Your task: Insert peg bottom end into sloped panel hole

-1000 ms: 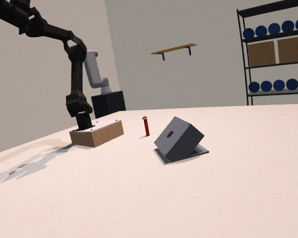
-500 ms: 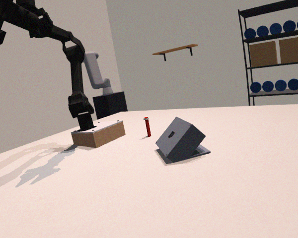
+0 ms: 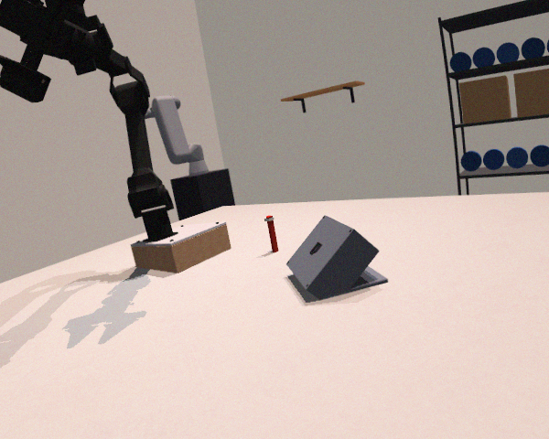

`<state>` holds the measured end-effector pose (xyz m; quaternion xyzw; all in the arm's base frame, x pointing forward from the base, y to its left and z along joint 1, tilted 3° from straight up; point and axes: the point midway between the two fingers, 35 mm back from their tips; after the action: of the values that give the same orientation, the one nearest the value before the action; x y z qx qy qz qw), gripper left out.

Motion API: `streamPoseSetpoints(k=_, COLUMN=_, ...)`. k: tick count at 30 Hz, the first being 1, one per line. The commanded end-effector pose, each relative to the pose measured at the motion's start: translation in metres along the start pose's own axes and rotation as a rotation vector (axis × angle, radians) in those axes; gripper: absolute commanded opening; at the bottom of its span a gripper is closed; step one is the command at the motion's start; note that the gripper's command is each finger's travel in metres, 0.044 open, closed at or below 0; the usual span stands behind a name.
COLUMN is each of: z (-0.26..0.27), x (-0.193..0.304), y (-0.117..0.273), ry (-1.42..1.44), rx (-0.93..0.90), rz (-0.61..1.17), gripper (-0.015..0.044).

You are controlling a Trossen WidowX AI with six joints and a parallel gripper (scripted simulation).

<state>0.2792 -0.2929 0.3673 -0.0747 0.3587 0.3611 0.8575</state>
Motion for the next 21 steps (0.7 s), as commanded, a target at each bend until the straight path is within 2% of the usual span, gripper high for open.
streamPoseSetpoints(k=1, z=0.0, x=0.023, y=-0.004, ry=0.022, rx=0.012, rz=0.067, gripper=0.044)
streamPoseSetpoints(k=21, z=0.005, x=0.15, y=0.004, ry=0.204, rx=0.044, rz=0.428, gripper=0.044)
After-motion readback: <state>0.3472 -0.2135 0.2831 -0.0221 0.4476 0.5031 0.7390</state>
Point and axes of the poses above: the point midway between the two fingers, 35 mm back from their tips, its own y axis back along the fingers, its own z axis across the jaws, x = y × z, and after that the axes turned 2 degrees about y, right-handed
